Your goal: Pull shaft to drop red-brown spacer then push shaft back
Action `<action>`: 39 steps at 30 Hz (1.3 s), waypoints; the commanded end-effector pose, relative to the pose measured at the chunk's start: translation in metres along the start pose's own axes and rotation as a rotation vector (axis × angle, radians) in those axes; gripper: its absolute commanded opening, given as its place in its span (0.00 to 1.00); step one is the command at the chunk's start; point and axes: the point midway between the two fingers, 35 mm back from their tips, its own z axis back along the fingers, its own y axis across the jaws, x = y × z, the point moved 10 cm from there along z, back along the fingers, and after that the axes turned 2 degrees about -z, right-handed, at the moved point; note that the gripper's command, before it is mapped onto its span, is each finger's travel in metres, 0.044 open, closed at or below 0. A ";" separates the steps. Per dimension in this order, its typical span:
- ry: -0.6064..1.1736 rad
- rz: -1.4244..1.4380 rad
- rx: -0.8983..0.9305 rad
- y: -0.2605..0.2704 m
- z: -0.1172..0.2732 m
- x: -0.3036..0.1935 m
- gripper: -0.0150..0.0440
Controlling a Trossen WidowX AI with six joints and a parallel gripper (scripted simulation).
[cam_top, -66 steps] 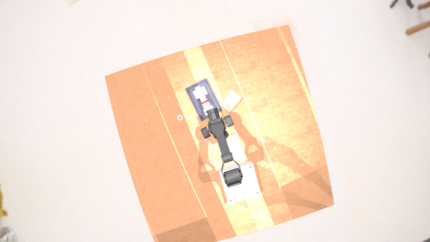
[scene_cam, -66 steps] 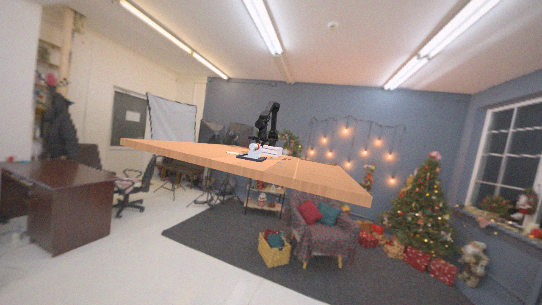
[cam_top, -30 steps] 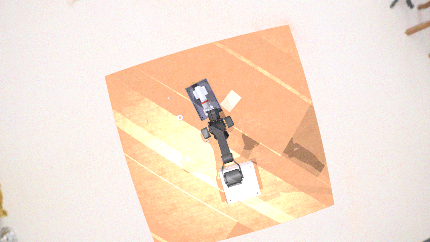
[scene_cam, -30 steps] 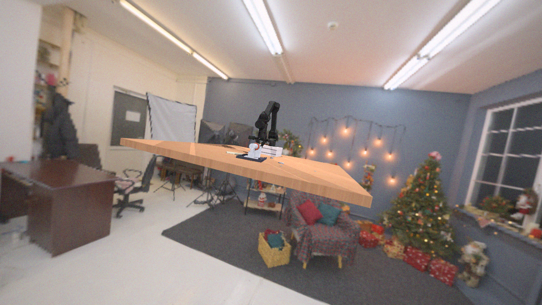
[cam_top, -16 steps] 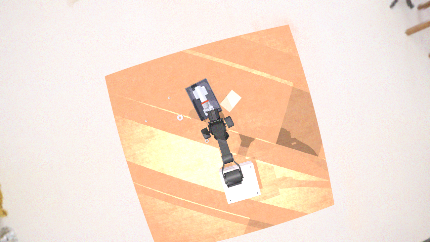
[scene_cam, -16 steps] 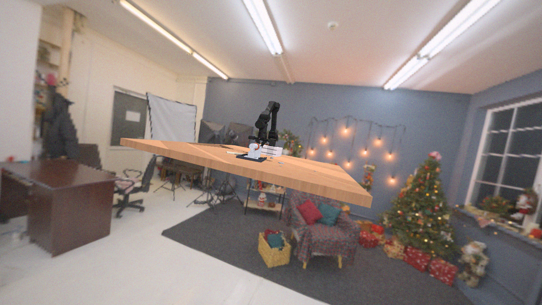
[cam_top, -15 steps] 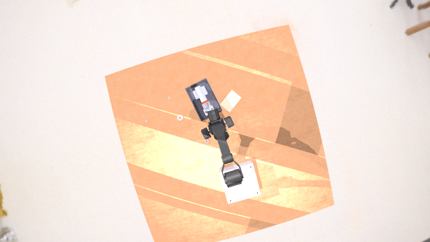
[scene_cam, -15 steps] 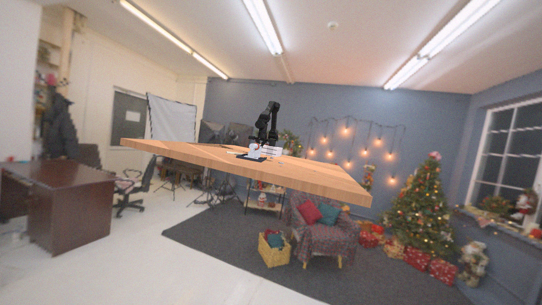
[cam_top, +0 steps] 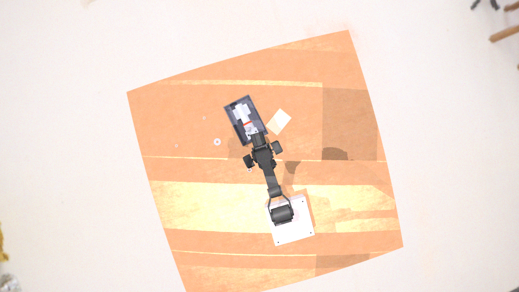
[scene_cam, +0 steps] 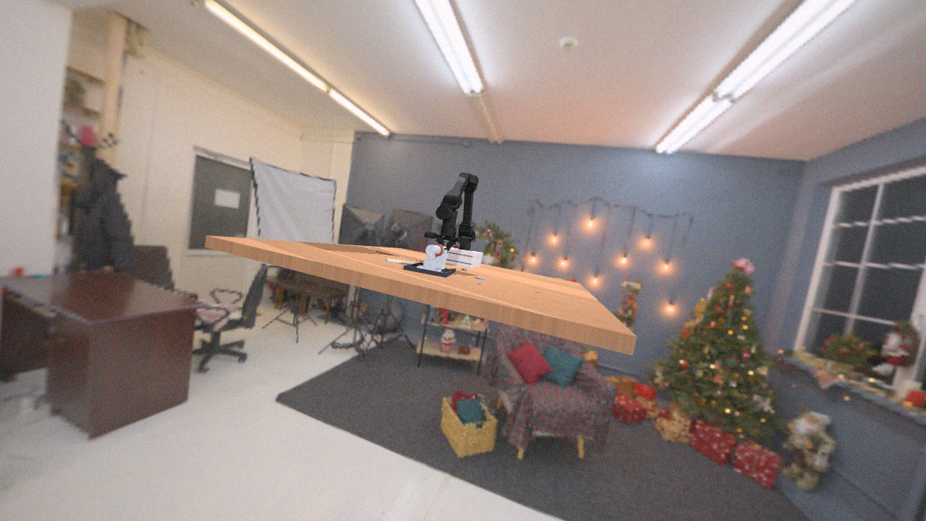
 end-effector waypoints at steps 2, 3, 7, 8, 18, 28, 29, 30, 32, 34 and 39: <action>-0.004 0.002 0.002 0.000 0.000 0.001 0.25; -0.004 0.002 0.002 0.000 0.000 0.002 0.25; -0.004 0.002 0.002 0.000 0.000 0.002 0.25; -0.004 0.002 0.002 0.000 0.000 0.002 0.25; -0.004 0.002 0.002 0.000 0.000 0.003 0.25; -0.004 0.002 0.002 0.000 0.000 0.004 0.25; -0.004 0.002 0.002 0.000 0.000 0.004 0.25; -0.004 0.002 0.002 0.000 0.000 0.005 0.25; -0.004 0.002 0.002 0.000 0.000 0.005 0.25; -0.004 0.002 0.002 0.000 0.000 0.005 0.25; -0.004 0.002 0.002 0.000 0.000 0.006 0.25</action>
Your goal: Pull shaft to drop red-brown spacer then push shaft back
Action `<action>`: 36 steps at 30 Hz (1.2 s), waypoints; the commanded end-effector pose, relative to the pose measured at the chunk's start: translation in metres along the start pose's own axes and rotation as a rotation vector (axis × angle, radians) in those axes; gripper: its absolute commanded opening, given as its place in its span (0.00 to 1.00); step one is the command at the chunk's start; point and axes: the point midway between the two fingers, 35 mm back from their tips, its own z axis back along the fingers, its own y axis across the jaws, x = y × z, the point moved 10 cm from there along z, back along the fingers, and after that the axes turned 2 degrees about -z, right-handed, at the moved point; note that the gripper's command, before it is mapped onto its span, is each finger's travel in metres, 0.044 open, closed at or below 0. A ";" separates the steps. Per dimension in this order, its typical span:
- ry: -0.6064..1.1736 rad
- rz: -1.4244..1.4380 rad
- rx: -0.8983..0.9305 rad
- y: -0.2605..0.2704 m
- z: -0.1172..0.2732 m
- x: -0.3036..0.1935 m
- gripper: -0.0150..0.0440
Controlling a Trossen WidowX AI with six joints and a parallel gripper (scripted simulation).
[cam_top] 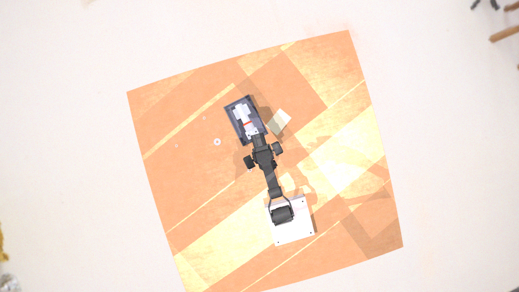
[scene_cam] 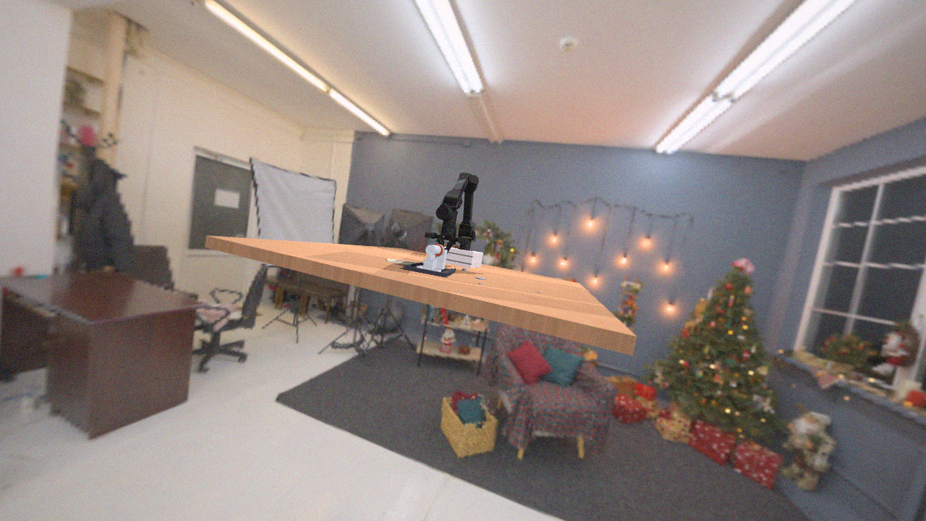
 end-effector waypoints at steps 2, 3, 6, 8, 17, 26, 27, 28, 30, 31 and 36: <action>-0.004 0.002 0.002 0.000 0.000 0.002 0.25; -0.004 0.002 0.002 0.000 0.000 0.002 0.25; -0.004 0.002 0.002 0.000 0.000 0.002 0.25; -0.004 0.002 0.002 0.000 0.000 0.002 0.25; -0.004 0.002 0.002 0.000 0.000 0.003 0.25; -0.004 0.002 0.002 0.000 0.000 0.004 0.25; -0.004 0.002 0.002 0.000 0.000 0.004 0.25; -0.004 0.002 0.002 0.000 0.000 0.004 0.25; -0.004 0.002 0.002 0.000 0.000 0.005 0.25; -0.004 0.002 0.002 0.000 0.000 0.005 0.25; -0.004 0.002 0.002 0.000 0.000 0.005 0.25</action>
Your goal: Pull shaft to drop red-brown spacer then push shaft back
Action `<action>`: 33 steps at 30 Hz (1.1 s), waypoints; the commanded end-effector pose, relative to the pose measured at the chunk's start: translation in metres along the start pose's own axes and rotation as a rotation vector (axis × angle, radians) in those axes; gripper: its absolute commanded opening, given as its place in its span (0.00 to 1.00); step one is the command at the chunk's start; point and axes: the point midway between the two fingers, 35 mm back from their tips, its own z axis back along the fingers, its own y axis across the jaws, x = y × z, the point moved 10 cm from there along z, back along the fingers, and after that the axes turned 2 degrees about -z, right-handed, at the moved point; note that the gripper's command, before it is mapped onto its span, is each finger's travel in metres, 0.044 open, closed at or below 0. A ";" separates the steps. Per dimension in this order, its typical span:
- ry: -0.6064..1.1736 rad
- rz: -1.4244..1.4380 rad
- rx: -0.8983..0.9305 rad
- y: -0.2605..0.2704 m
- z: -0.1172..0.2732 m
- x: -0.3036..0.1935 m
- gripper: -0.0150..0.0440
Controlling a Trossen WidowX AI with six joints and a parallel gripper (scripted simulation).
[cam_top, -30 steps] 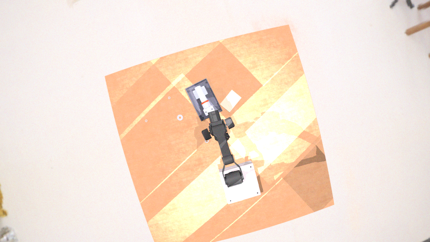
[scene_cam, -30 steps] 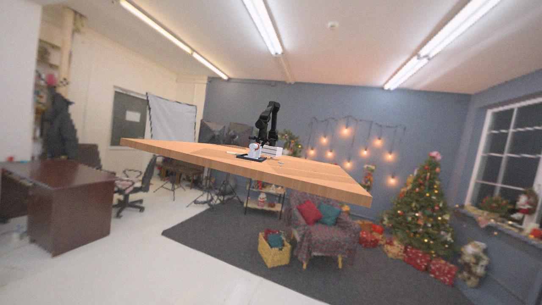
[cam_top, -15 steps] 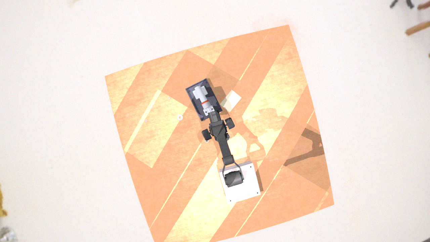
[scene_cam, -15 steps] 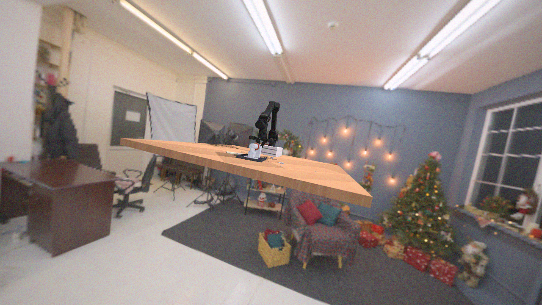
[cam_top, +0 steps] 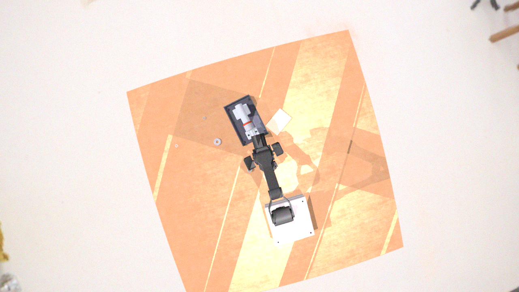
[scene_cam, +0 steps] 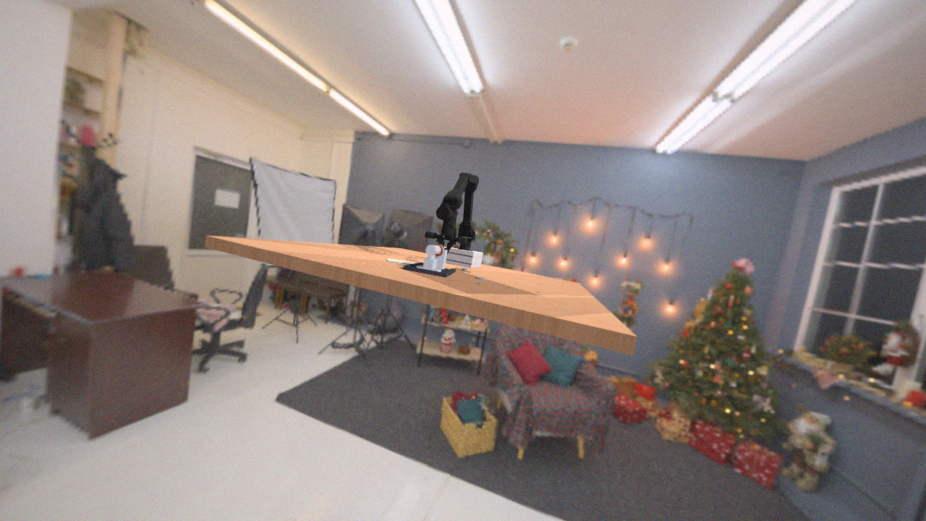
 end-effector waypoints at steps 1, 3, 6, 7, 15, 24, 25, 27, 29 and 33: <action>-0.004 0.001 0.002 0.000 0.000 0.001 0.25; -0.004 0.001 0.002 0.000 0.000 0.002 0.25; -0.004 0.001 0.002 0.000 0.000 0.002 0.25; -0.004 0.001 0.002 0.000 0.000 0.002 0.25; -0.004 0.001 0.002 0.000 0.000 0.003 0.25; -0.004 0.001 0.002 0.000 0.000 0.004 0.25; -0.004 0.001 0.002 0.000 0.000 0.004 0.25; -0.004 0.001 0.002 0.000 0.000 0.004 0.25; 0.000 0.000 0.000 0.000 0.000 0.003 0.25; 0.000 0.000 0.000 0.000 0.000 0.003 0.25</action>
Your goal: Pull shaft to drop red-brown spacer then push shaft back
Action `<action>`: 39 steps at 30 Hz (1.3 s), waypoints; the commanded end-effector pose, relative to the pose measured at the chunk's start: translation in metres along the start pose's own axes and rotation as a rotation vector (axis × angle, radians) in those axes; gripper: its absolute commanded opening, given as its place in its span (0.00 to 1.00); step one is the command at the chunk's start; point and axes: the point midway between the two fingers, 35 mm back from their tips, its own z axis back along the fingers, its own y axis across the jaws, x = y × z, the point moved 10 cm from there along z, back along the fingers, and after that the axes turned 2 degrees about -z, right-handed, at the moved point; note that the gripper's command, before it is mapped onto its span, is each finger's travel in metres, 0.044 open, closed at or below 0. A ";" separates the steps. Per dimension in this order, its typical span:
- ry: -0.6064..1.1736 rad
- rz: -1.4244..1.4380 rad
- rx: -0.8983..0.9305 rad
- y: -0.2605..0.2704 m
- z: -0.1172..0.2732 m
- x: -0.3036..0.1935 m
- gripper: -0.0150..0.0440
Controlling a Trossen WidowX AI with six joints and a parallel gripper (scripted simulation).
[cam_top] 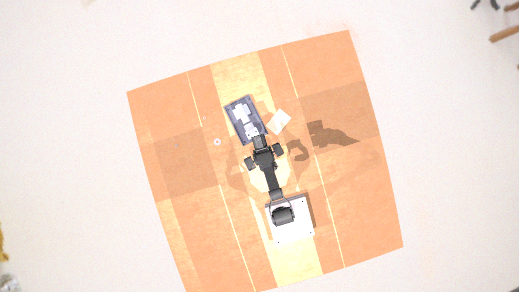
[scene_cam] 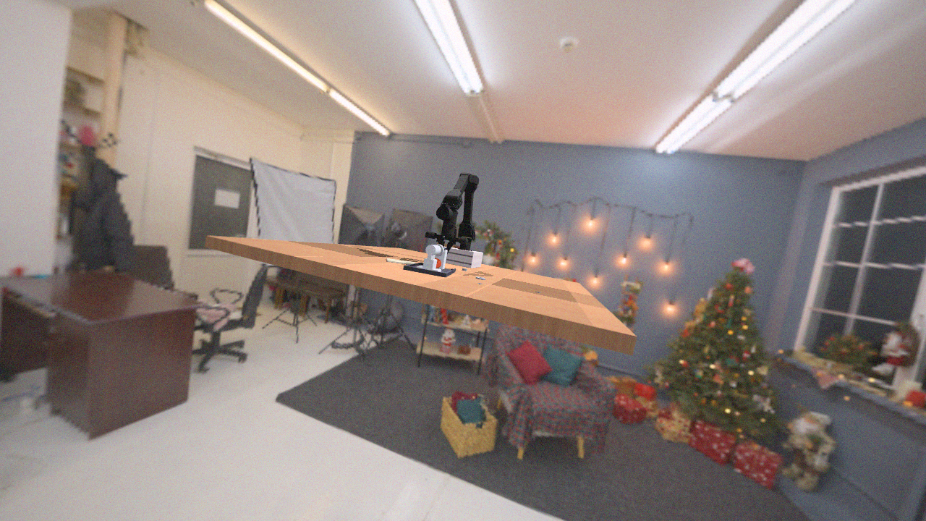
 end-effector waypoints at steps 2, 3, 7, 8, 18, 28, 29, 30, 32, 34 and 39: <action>0.000 0.000 0.000 0.000 0.000 0.000 0.25; 0.000 0.000 0.000 0.000 0.000 0.000 0.25; 0.000 0.000 0.000 0.000 0.000 0.000 0.25; 0.000 0.000 0.000 0.000 0.000 0.000 0.25; -0.004 0.001 0.002 0.000 0.000 -0.003 0.25; -0.003 0.001 0.002 0.000 0.001 -0.005 0.25; -0.003 0.001 0.002 0.000 0.001 -0.006 0.25; -0.003 0.001 0.002 0.000 0.001 -0.006 0.25; -0.003 0.001 0.002 0.000 0.001 -0.007 0.25; -0.003 0.001 0.002 0.000 0.001 -0.007 0.25; -0.003 0.001 0.002 0.000 0.001 -0.009 0.25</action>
